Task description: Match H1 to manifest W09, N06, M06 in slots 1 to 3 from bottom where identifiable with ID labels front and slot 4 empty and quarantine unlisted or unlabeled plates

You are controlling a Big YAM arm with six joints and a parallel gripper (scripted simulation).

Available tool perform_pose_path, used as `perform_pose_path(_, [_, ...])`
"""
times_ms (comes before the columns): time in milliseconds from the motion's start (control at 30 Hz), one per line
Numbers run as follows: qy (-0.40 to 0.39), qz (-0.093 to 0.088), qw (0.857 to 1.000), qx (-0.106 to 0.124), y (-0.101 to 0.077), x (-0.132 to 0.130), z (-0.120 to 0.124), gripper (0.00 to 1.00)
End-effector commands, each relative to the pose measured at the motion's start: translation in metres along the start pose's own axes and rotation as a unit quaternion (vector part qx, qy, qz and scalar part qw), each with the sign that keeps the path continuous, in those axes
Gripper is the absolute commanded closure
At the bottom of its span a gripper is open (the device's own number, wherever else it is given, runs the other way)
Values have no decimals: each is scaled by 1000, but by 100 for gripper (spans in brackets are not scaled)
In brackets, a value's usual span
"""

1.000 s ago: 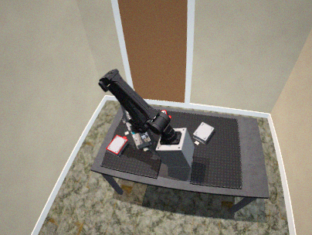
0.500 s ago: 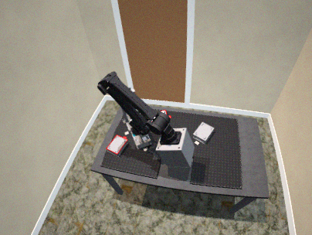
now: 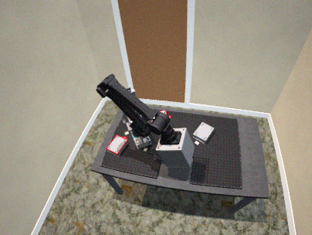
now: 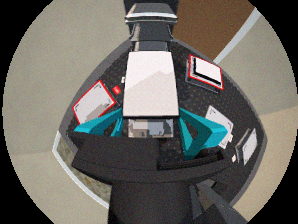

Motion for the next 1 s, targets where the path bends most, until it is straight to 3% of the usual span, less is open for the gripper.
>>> perform_pose_path(0, [0, 1, 1000, 10, -17, -5, 10, 14])
perform_pose_path(300, [-1, 1, 1000, 10, -22, -5, 18, 14])
perform_pose_path(367, [4, 6, 1000, 7, -19, -7, 17, 14])
perform_pose_path(533, [7, -3, 1000, -6, -6, 2, 15, 14])
perform_pose_path(967, [6, -4, 1000, -6, -3, 3, 19, 14])
Point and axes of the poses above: the point where the finger pads meet when closed, its own y axis out along the fingers, its own x axis across the jaws, z = x × y, the point moved 10 cm from there along -y, back along the fingers, and after that the axes turned 8 degrees about -y, right-handed, at the moved point
